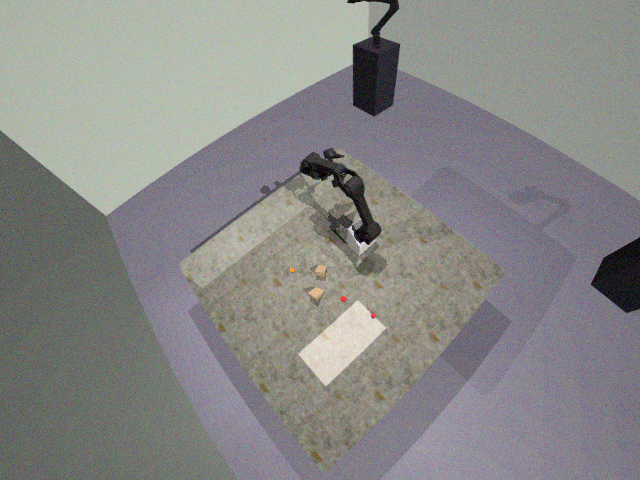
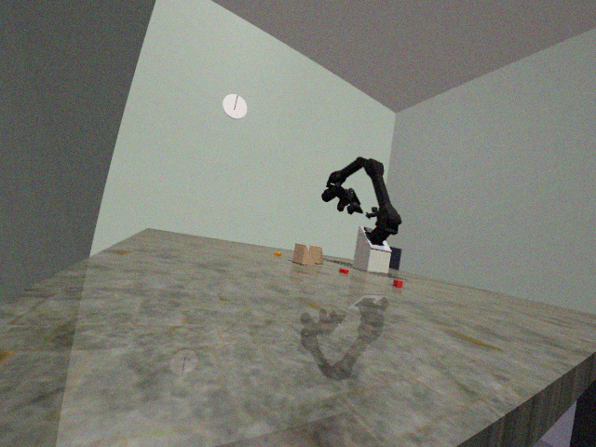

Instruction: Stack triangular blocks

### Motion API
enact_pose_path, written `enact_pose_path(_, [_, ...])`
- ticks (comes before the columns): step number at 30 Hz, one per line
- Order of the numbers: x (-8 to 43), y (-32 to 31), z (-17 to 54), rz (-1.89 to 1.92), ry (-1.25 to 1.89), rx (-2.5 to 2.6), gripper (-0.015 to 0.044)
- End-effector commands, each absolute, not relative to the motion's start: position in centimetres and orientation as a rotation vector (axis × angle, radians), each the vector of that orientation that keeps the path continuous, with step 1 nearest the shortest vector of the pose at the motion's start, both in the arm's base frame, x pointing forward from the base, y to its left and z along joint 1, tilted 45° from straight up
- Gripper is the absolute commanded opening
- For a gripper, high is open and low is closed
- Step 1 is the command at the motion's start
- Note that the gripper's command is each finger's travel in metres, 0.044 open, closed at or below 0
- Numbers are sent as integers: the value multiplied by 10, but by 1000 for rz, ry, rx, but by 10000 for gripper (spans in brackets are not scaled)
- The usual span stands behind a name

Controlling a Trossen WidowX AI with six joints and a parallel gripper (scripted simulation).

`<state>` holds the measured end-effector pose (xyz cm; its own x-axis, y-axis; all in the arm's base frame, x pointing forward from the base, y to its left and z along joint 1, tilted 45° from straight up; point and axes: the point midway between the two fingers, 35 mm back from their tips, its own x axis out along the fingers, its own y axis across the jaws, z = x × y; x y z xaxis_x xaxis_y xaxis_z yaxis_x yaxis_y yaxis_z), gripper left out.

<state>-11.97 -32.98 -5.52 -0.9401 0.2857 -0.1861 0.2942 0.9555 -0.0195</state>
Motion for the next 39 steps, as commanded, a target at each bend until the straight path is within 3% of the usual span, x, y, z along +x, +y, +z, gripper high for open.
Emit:
enact_pose_path(1, [-117, -330, -55, -90, 2923, 439, 426])
enact_pose_path(8, [-20, -319, -53, -774, 2694, 527, 440])
enact_pose_path(18, [133, -255, -51, -1512, 2086, 857, 440])
enact_pose_path(29, [262, -125, -32, -1853, 1554, 1387, 440])
enact_pose_path(36, [306, -21, -5, -1987, 1411, 1713, 440])
enact_pose_path(39, [310, -4, 0, -2009, 1403, 1756, 440])
